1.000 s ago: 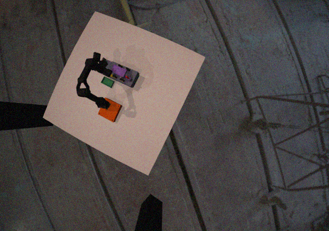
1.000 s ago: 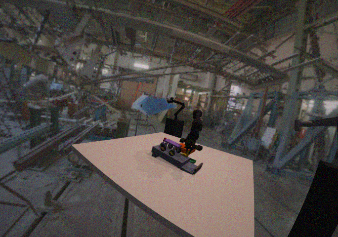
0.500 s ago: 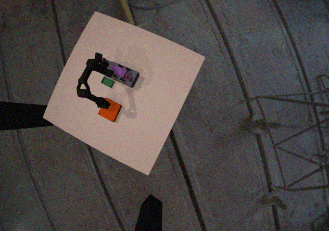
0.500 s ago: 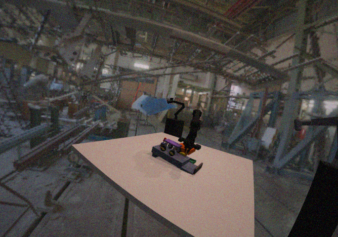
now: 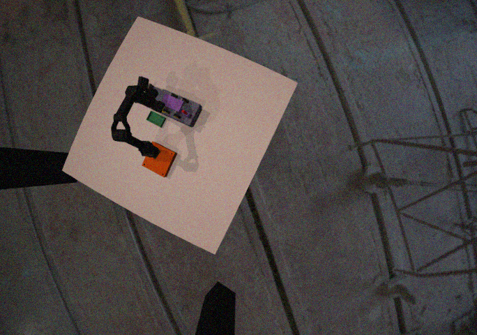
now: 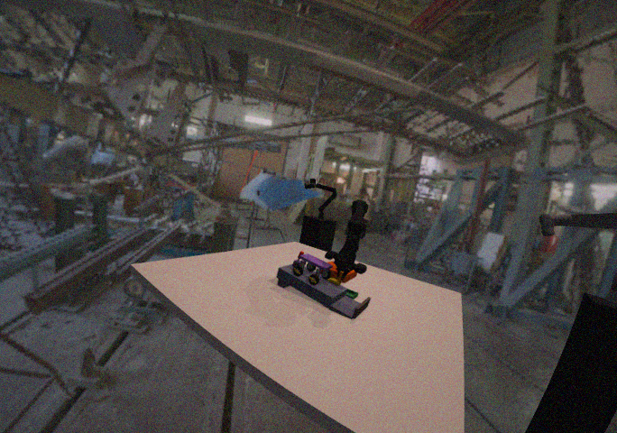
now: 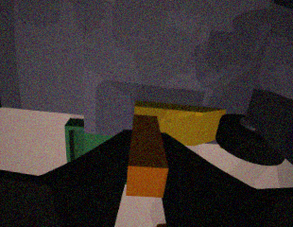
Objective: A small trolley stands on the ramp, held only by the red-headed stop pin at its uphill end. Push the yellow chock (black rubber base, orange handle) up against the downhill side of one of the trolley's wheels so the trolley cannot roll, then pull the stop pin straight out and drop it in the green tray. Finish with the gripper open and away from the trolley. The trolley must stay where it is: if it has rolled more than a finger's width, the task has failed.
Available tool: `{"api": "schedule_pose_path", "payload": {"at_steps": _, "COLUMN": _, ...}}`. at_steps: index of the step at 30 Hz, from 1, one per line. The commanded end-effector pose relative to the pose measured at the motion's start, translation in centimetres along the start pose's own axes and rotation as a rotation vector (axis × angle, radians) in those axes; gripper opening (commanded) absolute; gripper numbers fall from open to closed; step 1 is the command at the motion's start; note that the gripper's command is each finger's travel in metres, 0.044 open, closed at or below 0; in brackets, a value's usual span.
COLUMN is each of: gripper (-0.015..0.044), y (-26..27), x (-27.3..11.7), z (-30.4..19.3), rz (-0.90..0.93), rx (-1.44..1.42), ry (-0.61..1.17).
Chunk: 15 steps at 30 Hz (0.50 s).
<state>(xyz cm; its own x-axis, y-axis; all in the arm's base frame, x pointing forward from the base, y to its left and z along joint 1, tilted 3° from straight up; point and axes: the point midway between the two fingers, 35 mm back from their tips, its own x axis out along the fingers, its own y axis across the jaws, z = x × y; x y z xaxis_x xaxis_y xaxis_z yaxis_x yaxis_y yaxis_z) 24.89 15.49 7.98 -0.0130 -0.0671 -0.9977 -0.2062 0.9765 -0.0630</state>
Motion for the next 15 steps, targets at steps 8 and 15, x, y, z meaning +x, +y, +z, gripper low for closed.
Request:
{"api": "schedule_pose_path", "payload": {"at_steps": 8, "gripper": 0.0190, "y": 0.0, "x": -0.6, "z": 0.0, "rz": -0.002, "rx": 0.002, "ry": 0.000}}
{"api": "schedule_pose_path", "payload": {"at_steps": 15, "gripper": 0.0190, "y": 0.1, "x": -3.3, "z": -0.1, "rz": -0.007, "rx": 0.001, "ry": -0.001}}
